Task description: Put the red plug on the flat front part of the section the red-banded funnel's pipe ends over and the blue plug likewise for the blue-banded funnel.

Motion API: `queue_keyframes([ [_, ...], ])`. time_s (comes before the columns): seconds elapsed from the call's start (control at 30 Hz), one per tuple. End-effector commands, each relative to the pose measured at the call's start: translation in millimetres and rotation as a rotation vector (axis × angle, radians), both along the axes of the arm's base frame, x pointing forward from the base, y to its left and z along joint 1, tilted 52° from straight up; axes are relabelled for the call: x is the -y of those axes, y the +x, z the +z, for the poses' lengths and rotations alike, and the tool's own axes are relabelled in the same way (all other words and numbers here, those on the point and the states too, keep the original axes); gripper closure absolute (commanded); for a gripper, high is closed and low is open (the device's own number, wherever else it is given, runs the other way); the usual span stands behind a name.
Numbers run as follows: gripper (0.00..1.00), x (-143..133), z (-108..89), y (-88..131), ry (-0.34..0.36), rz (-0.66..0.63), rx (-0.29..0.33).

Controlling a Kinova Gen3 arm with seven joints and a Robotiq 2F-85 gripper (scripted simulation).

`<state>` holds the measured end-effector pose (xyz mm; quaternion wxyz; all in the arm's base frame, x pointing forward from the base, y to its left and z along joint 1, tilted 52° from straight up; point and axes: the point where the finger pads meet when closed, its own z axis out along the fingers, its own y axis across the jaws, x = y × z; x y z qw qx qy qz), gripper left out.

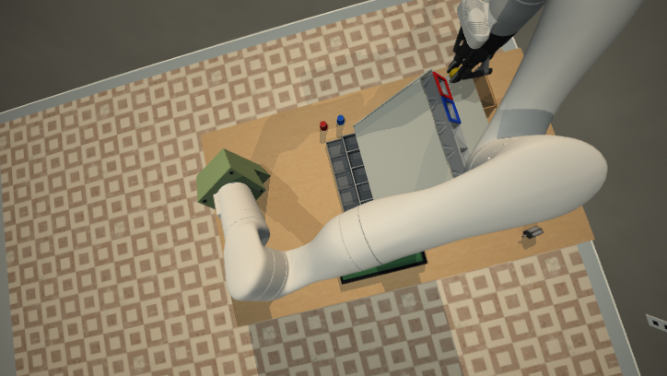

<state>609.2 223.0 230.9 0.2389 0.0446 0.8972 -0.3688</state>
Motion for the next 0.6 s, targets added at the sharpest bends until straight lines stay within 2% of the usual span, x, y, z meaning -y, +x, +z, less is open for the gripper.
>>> queue_keyframes([
  [0.0,1.0,-1,0.6,0,0.001,0.002,0.001],
  [0.03,1.0,19,-18.7,10,0.001,0.002,0.001],
  [0.57,1.0,19,-18.7,10,0.001,0.002,0.001],
])
